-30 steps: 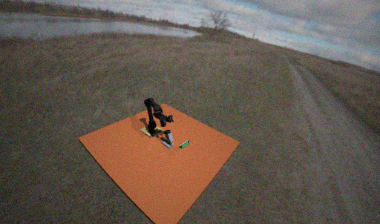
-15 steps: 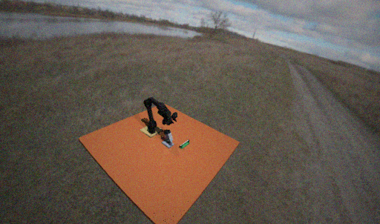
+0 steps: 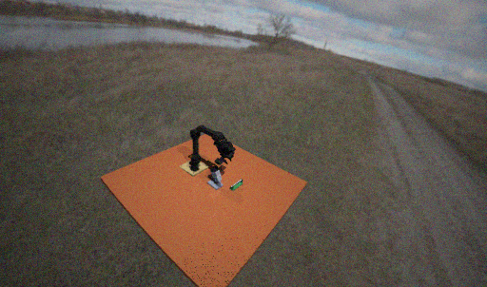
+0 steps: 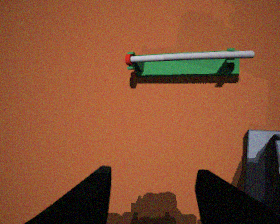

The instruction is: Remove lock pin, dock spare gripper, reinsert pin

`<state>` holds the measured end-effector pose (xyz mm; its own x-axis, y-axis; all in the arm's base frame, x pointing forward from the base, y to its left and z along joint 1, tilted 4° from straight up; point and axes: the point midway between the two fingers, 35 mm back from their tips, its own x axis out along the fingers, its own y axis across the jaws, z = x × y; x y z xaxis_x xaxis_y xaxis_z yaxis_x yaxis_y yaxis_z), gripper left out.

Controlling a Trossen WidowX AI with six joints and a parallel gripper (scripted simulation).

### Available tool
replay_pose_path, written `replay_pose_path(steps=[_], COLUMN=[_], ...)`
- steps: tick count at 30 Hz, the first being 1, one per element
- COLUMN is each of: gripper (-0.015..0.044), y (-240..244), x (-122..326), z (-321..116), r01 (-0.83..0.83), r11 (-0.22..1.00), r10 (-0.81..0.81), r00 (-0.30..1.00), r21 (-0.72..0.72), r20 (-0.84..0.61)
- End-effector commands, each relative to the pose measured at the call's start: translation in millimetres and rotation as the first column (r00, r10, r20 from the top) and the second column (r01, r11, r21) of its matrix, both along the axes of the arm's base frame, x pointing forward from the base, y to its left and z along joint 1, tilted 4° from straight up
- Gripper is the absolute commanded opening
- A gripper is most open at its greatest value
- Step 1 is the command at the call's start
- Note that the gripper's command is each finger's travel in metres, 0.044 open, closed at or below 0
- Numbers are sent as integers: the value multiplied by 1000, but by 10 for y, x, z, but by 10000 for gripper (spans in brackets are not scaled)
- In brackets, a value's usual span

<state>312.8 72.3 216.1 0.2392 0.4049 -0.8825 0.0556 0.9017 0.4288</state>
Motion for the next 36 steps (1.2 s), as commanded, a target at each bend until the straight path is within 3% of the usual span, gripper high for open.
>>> replay_pose_path(steps=[1, 9, 16, 36], gripper=[180, 180, 180, 180], y=[134, 283, 451, 461], x=[548, 808, 937, 935], z=[-338, -532, -704, -733], r01=[-614, -818, -852, -850], r11=[670, 242, -211, -226], r10=[651, 874, 891, 888], r00=[756, 418, 35, 21], r21=[-418, -522, -480, -476], r20=[-66, -248, -452, -459])
